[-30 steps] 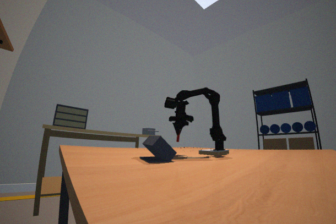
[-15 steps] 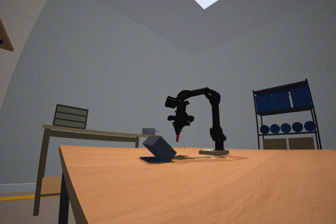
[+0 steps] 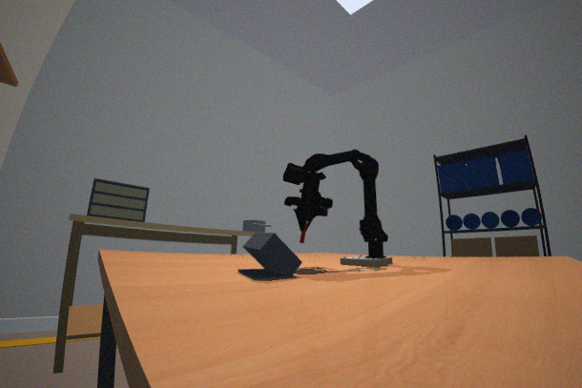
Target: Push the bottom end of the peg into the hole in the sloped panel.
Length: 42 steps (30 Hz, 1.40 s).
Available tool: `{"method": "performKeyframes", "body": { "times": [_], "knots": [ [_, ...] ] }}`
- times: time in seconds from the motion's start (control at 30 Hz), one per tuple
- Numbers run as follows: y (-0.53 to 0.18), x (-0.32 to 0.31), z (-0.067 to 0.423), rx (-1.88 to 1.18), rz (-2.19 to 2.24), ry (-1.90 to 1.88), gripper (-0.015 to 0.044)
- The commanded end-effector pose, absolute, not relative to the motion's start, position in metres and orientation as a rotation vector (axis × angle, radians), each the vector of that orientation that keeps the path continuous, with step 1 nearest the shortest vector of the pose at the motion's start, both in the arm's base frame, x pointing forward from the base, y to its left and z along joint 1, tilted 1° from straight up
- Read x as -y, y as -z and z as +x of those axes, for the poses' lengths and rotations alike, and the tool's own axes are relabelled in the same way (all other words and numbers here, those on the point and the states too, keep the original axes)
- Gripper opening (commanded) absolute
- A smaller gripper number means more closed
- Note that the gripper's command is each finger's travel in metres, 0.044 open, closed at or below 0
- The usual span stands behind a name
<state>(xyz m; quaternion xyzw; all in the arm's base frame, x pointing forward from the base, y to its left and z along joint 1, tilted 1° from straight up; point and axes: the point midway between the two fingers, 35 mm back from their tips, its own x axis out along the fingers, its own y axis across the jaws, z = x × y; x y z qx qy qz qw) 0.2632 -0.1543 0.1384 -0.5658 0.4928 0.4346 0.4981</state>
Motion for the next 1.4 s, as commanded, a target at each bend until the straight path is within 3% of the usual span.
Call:
{"method": "performKeyframes", "body": {
  "times": [0.0,1.37],
  "knots": [
    [-0.139,0.154,0.265,-1.208,-1.349,-1.008,0.0],
    [-0.143,0.142,0.284,-1.26,-1.14,-0.673,0.0]
  ]
}}
